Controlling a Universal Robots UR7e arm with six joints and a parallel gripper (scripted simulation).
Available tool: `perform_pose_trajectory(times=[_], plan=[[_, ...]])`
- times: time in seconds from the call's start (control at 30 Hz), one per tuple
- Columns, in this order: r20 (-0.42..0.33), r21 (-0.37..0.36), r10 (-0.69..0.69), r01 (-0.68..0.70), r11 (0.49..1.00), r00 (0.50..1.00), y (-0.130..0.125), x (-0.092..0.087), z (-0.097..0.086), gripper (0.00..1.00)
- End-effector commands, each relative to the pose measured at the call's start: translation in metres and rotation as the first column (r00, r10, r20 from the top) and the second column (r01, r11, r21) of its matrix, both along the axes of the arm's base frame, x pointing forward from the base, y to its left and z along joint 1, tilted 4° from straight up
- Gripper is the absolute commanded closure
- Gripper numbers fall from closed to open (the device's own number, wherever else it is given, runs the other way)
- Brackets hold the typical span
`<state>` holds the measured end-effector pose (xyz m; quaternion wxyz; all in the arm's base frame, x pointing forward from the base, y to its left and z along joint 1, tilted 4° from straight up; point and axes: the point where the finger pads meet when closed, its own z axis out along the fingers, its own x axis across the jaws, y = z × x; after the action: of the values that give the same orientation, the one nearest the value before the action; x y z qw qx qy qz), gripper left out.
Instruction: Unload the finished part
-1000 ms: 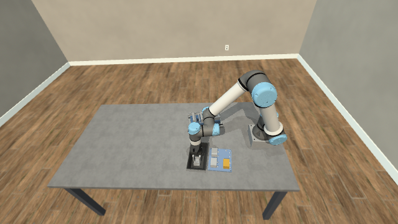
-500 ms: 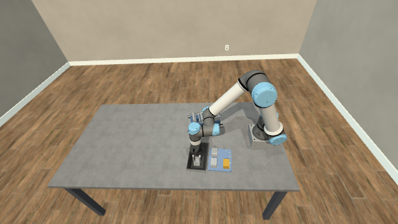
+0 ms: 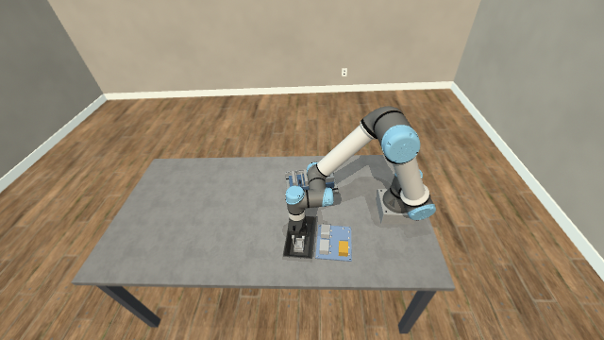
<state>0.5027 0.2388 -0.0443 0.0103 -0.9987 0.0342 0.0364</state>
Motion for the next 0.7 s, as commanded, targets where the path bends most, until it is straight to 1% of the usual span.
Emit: perform_pose_trajectory(times=[0.0, 0.67], plan=[[0.002, 0.000, 0.000, 0.000, 1.000, 1.000, 0.0001, 0.0004, -0.0018, 1.00], [0.002, 0.000, 0.000, 0.000, 1.000, 1.000, 0.0003, -0.0001, -0.0091, 1.00]])
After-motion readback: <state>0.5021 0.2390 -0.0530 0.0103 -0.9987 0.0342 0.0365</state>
